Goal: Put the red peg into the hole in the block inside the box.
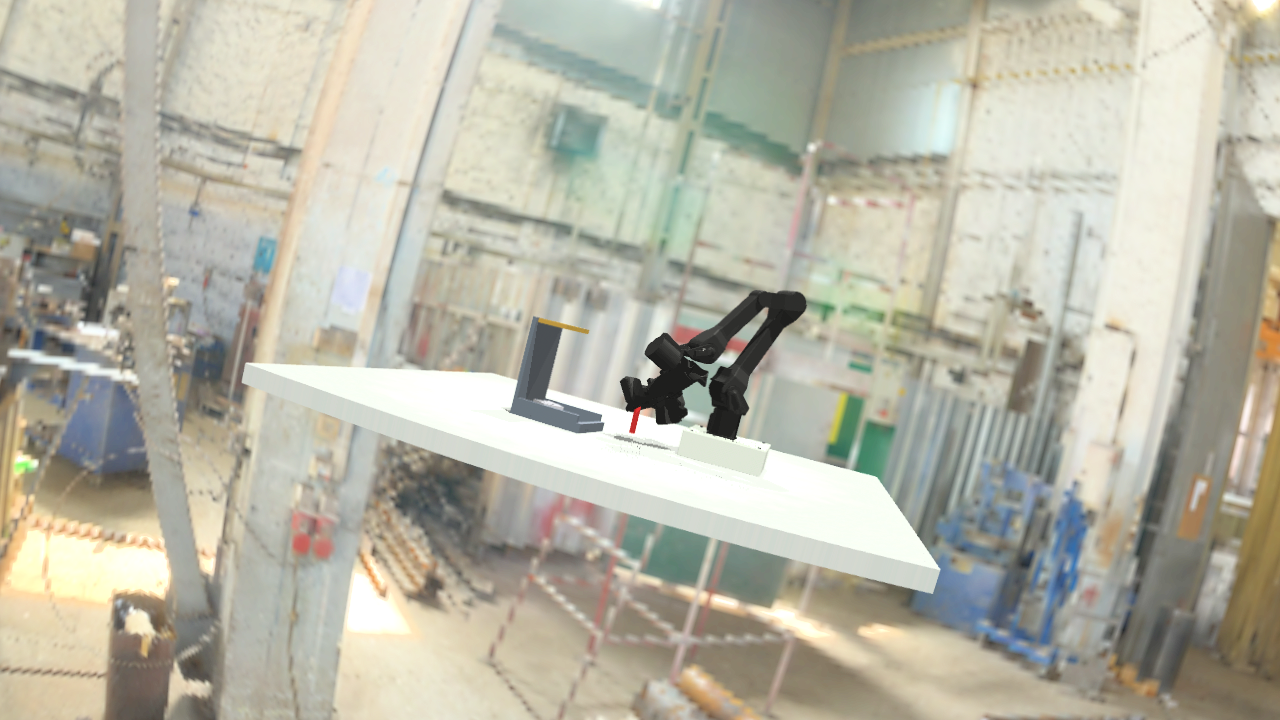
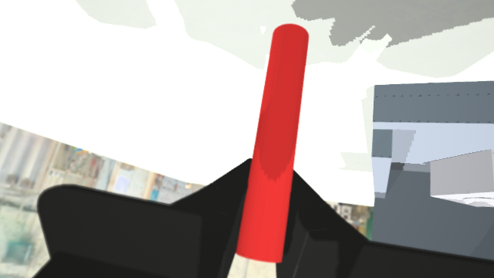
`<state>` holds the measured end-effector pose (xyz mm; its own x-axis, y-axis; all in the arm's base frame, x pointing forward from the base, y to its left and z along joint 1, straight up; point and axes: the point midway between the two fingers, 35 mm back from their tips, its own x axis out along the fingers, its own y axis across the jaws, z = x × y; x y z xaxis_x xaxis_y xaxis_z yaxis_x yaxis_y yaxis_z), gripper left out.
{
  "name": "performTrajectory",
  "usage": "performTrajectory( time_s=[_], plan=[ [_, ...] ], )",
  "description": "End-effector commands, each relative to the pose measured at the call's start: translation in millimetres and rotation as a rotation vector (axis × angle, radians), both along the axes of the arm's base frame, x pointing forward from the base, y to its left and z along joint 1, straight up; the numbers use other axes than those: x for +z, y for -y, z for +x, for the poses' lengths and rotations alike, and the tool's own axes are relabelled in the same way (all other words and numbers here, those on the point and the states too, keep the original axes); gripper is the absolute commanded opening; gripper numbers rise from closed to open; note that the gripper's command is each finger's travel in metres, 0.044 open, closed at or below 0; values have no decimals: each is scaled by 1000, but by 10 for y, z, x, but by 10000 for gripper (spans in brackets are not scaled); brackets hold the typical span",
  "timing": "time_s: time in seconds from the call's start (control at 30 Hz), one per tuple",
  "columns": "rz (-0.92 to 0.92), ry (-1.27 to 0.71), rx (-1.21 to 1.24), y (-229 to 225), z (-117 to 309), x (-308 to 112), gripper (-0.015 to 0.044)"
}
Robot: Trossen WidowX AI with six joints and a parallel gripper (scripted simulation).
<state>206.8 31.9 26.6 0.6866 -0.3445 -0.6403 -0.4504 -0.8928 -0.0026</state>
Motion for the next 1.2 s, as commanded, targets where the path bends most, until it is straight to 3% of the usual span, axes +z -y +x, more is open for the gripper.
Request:
performTrajectory(
  time_s=[0.0,1.17],
  plan=[
    [10,10,1,-18,20,84,0],
    [12,0,48,-126,131,415,0]
  ],
)
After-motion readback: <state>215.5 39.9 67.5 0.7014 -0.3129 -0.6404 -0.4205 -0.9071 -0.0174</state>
